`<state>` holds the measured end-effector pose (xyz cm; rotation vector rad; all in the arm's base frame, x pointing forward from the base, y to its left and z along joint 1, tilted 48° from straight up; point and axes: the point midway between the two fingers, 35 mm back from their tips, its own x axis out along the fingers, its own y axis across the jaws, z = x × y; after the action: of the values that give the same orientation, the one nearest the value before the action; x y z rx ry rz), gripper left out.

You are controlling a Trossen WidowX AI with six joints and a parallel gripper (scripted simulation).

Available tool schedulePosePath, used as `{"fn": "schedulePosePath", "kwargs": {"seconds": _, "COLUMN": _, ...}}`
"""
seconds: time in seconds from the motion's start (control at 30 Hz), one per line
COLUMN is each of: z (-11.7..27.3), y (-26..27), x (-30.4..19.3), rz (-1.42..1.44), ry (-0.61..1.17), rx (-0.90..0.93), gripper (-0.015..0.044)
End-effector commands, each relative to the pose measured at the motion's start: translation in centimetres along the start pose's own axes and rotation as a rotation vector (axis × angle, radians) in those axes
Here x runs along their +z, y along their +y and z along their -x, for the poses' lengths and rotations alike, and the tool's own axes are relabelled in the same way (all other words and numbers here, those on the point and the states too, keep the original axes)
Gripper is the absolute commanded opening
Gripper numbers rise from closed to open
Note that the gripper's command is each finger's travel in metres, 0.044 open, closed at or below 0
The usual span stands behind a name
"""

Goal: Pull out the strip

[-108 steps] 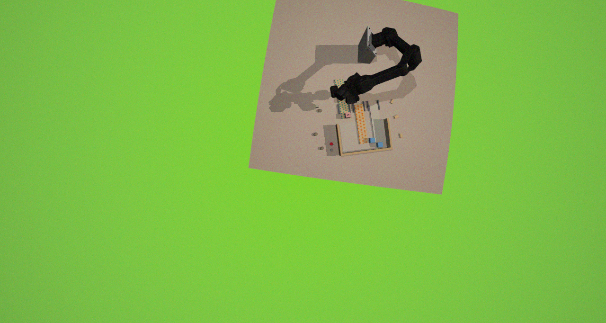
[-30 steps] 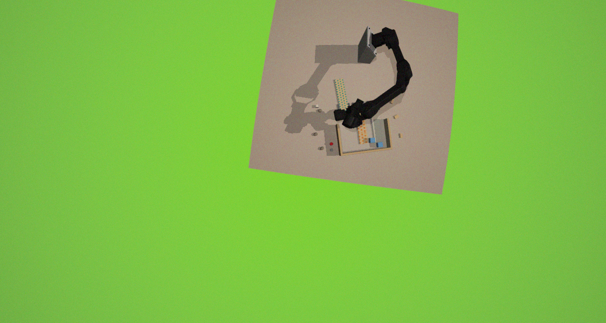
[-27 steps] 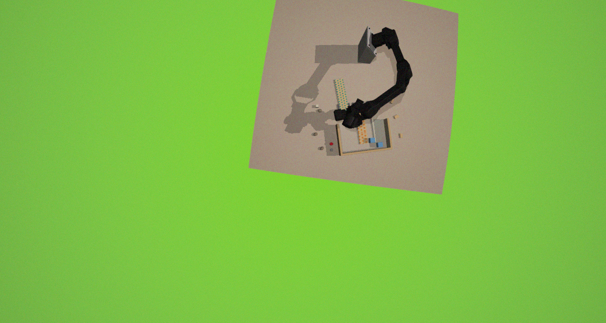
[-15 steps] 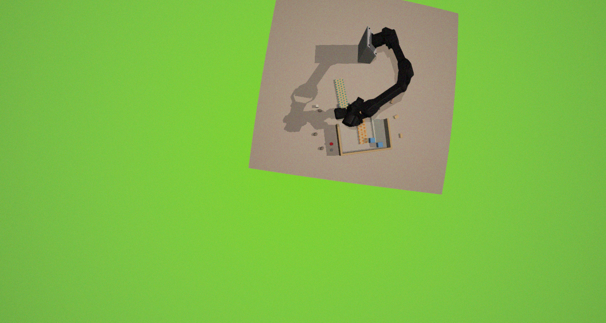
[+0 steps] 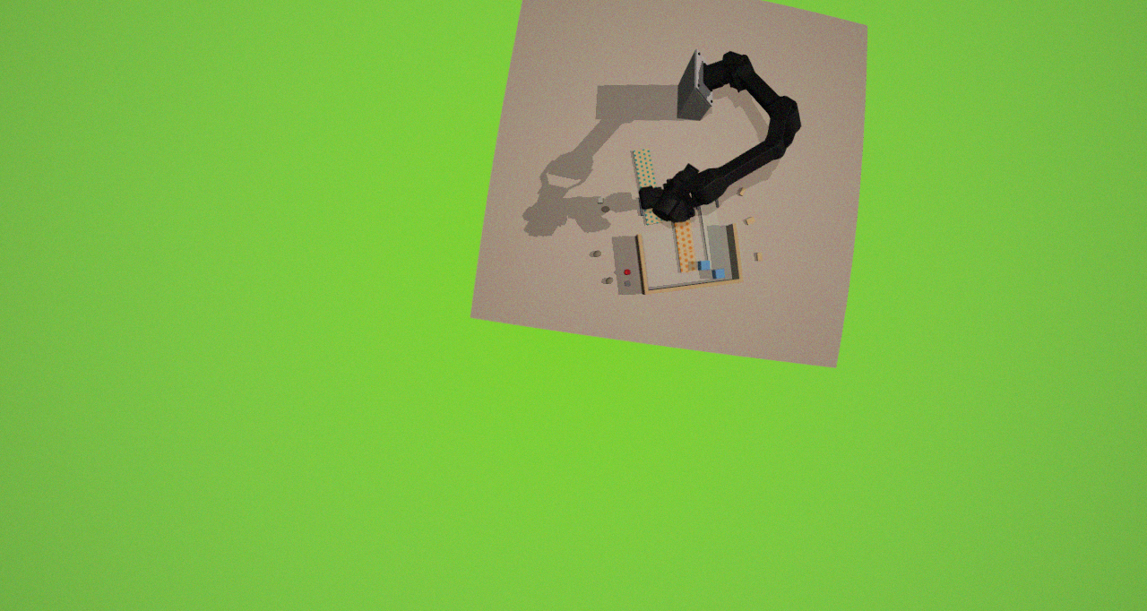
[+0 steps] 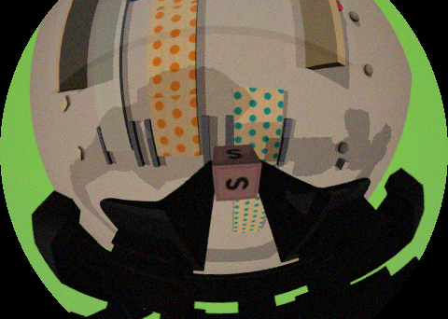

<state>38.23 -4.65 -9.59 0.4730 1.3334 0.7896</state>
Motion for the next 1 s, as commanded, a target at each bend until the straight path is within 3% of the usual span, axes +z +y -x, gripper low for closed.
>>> {"fn": "schedulePosePath", "kwargs": {"seconds": 0.0, "z": 0.5, "y": 0.4, "x": -0.6, "rz": 0.005, "ry": 0.0, "rx": -0.003, "gripper": 0.0}}
{"fn": "schedulePosePath", "kwargs": {"seconds": 0.97, "z": 0.5, "y": 4.3, "x": -8.0, "rz": 0.002, "ry": 0.003, "rx": -0.002, "gripper": 0.0}}
